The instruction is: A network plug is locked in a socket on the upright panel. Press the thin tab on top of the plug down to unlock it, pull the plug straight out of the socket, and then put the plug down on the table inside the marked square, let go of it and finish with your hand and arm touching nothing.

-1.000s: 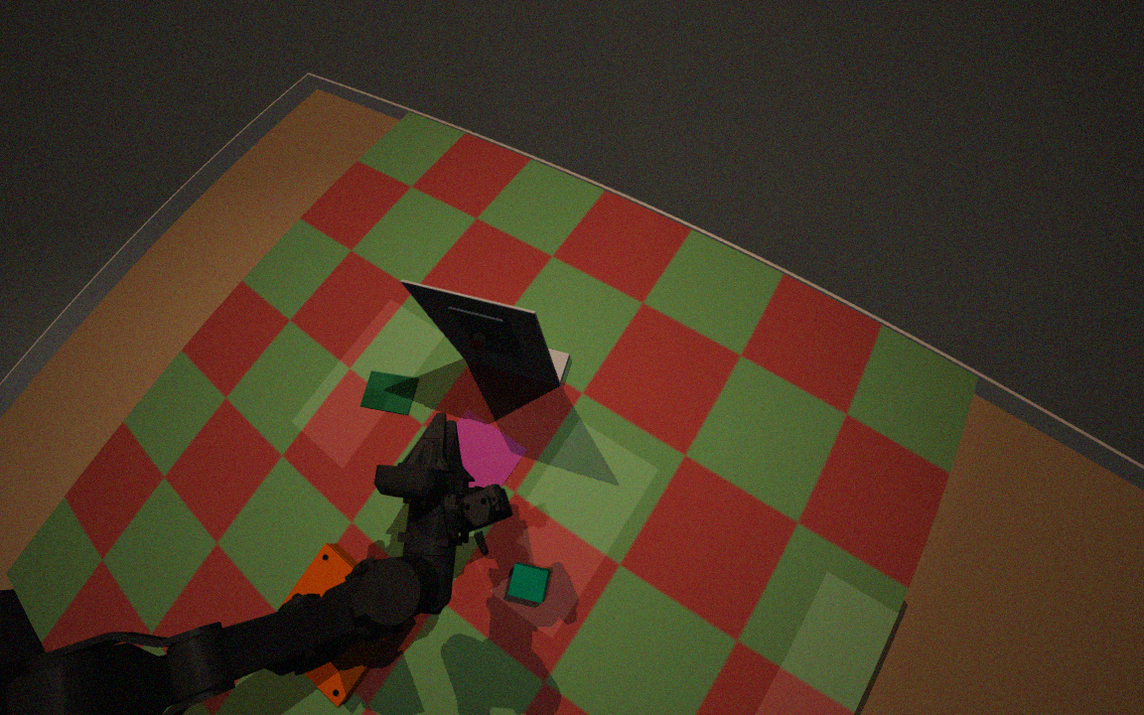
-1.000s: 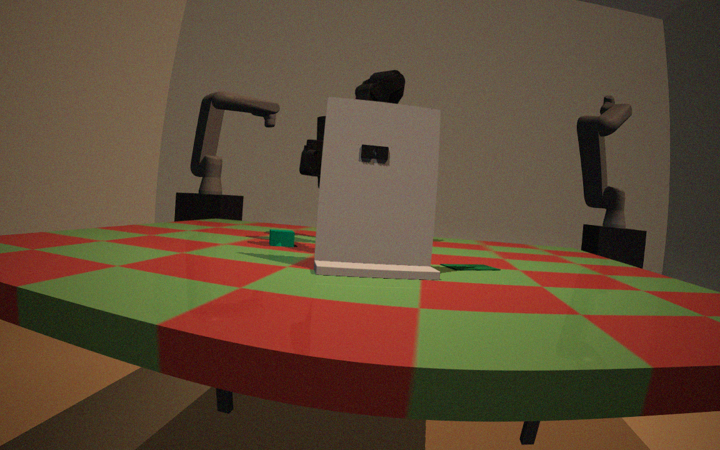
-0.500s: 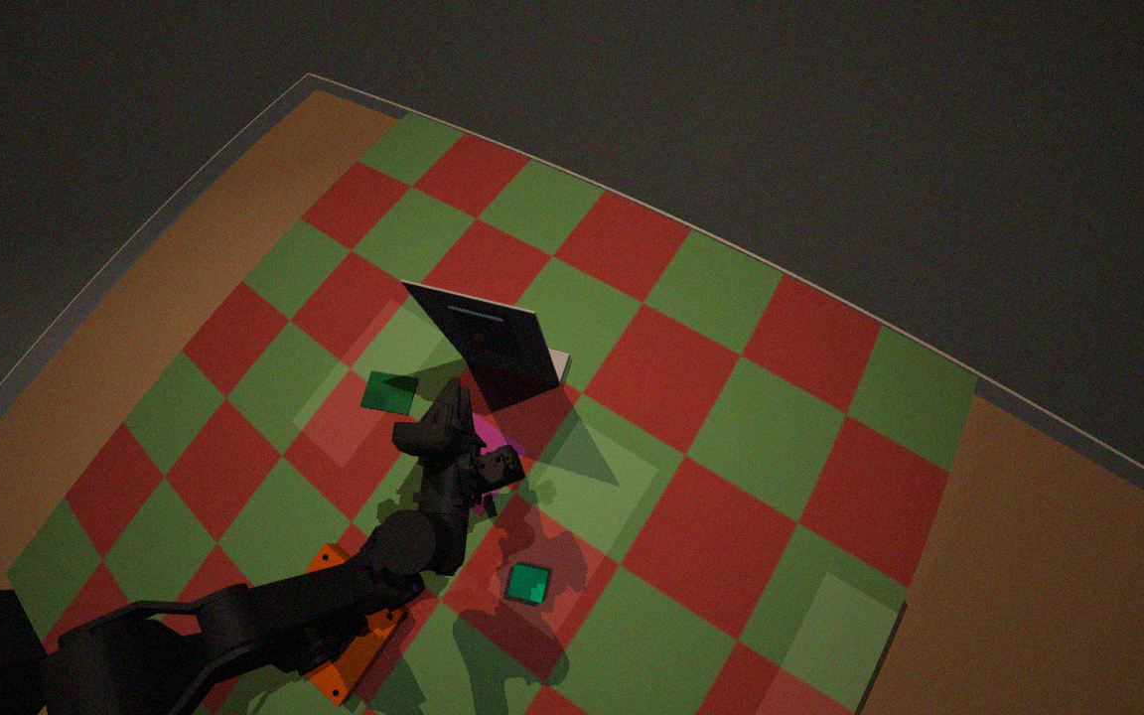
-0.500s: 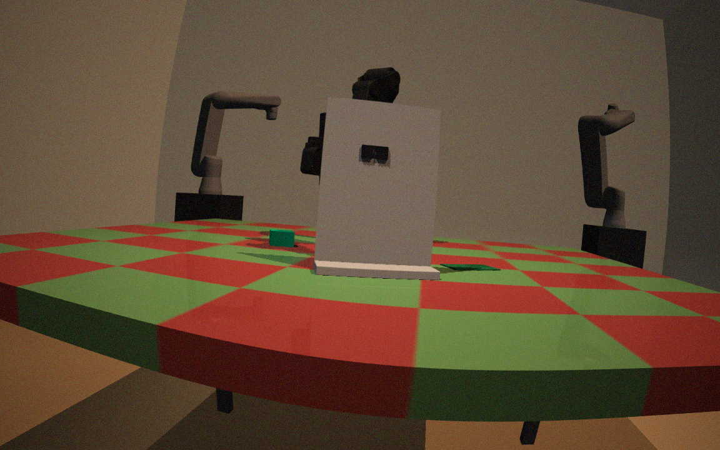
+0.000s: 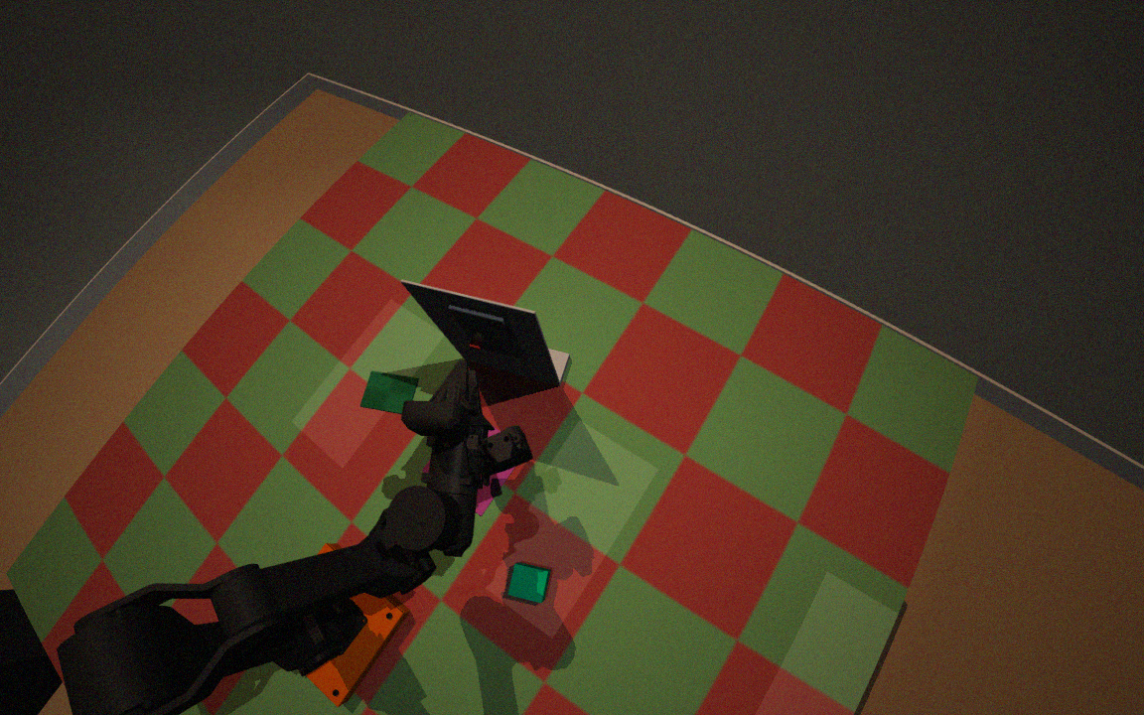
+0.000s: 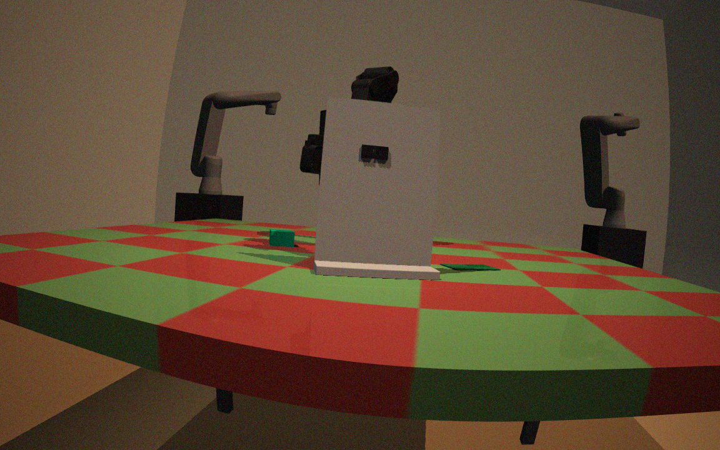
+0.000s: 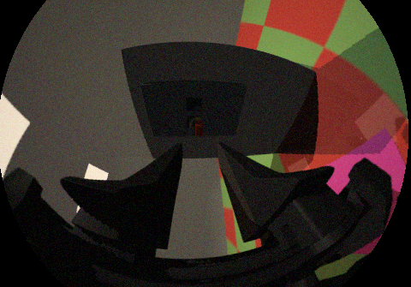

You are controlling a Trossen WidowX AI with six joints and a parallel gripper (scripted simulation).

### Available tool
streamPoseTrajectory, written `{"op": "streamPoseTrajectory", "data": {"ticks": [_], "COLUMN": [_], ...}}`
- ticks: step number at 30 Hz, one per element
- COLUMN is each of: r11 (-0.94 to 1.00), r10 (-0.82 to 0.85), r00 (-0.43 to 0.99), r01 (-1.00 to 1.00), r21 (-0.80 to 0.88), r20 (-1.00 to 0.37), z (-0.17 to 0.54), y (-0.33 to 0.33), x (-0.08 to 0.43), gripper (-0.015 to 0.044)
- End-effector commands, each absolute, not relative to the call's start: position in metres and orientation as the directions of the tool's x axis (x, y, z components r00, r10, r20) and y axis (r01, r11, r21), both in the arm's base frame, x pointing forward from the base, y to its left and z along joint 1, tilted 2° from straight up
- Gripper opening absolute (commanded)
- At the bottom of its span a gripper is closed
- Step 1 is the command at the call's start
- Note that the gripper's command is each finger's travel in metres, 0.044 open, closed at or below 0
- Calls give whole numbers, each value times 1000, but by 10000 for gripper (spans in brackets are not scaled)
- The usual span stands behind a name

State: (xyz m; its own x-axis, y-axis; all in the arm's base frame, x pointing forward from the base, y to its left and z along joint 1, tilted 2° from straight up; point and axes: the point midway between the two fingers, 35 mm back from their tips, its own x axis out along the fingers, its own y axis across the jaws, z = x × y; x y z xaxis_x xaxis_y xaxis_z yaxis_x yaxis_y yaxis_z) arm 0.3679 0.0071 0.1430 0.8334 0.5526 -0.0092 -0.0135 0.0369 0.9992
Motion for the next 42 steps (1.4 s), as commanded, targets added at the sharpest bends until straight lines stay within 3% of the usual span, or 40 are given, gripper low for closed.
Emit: {"op": "streamPoseTrajectory", "data": {"ticks": [1,21,42], "r11": [36,35,35], "r10": [550,550,550], "r00": [835,835,835], "r01": [-17,-20,-20], "r21": [999,999,999], "r20": [-5,-3,-3], "z": [145,145,145], "y": [9,19,19], "x": [377,403,403], "gripper": [156,156,16]}}
